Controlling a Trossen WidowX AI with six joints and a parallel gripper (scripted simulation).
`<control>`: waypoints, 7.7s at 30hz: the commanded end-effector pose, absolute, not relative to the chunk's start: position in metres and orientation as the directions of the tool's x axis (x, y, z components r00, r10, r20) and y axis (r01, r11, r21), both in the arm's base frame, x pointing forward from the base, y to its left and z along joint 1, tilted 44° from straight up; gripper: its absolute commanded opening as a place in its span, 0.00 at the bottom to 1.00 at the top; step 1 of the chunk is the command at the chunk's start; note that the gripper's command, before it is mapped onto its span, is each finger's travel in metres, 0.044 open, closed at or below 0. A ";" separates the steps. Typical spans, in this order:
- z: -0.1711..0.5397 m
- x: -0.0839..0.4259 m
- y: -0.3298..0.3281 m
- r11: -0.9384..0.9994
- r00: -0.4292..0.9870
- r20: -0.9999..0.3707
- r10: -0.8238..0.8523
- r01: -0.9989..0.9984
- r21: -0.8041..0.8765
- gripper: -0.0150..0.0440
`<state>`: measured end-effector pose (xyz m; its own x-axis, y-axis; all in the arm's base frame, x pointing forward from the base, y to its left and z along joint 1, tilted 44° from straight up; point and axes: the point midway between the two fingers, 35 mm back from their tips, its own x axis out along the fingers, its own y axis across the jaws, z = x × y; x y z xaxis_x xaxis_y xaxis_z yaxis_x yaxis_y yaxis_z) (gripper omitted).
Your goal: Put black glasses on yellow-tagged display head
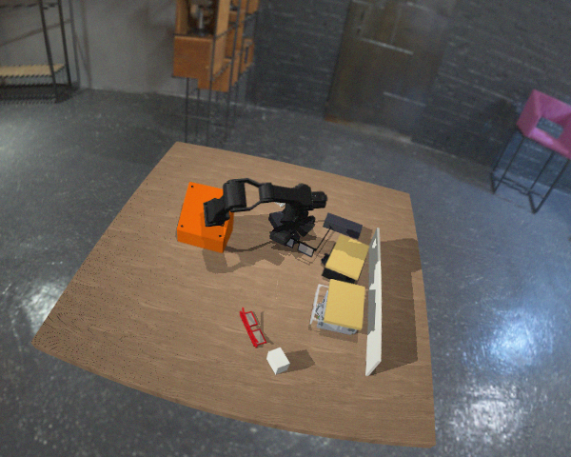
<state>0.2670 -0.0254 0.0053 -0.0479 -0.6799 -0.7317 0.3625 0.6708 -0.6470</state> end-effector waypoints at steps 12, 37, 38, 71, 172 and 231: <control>-0.005 0.267 -0.036 0.669 -0.046 -0.728 -0.684 0.359 -0.651 0.25; -0.021 0.265 -0.052 0.668 -0.046 -0.727 -0.685 0.360 -0.652 0.25; -0.022 0.265 -0.053 0.667 -0.046 -0.727 -0.685 0.360 -0.652 0.25; -0.038 0.260 -0.071 0.665 -0.048 -0.726 -0.686 0.363 -0.652 0.39; -0.039 0.260 -0.070 0.663 -0.048 -0.726 -0.686 0.370 -0.651 0.45; 0.004 0.271 0.025 0.314 -0.043 -0.729 -0.683 0.884 -0.347 0.25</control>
<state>0.2713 0.0207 0.0059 -0.0416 -0.6865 -0.7260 0.8439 0.3648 -0.3934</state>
